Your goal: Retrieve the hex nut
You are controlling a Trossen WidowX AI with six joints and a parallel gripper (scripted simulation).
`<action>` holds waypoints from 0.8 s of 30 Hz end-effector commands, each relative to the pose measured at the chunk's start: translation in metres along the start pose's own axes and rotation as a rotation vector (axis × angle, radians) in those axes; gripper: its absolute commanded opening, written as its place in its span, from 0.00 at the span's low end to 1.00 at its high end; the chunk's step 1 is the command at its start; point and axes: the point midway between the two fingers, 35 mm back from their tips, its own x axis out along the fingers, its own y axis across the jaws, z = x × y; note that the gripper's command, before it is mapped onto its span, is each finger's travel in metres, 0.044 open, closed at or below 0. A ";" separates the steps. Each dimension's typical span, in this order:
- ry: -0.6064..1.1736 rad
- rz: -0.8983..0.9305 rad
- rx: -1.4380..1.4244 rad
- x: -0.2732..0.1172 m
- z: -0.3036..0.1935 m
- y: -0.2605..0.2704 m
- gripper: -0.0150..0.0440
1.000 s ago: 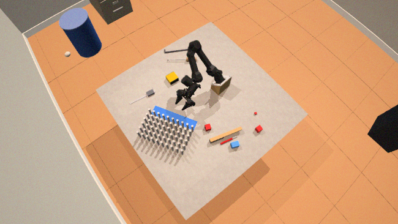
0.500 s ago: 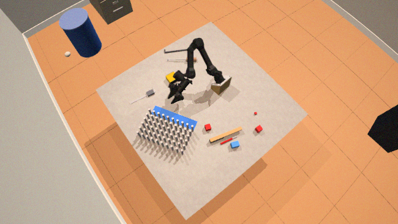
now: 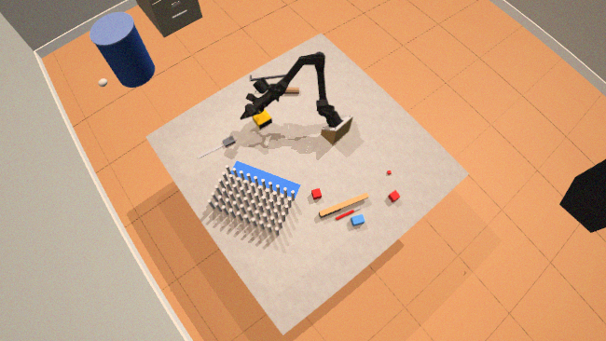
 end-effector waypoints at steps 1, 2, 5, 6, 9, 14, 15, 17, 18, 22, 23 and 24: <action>-0.024 -0.028 0.075 -0.016 0.024 -0.019 1.00; -0.031 -0.042 0.088 -0.021 0.031 -0.026 1.00; -0.044 -0.085 0.099 -0.030 0.038 -0.040 1.00; -0.050 -0.115 0.084 -0.033 0.039 -0.046 1.00; -0.060 -0.181 0.124 -0.044 0.042 -0.067 1.00; -0.069 -0.231 0.277 -0.062 0.046 -0.090 1.00; -0.075 -0.250 0.338 -0.070 0.048 -0.099 1.00; -0.092 -0.291 0.475 -0.088 0.051 -0.116 1.00; -0.104 -0.311 0.545 -0.097 0.052 -0.124 1.00; -0.169 -0.382 0.828 -0.136 0.054 -0.149 1.00; -0.190 -0.397 0.900 -0.146 0.054 -0.154 1.00; -0.212 -0.412 0.972 -0.156 0.054 -0.158 1.00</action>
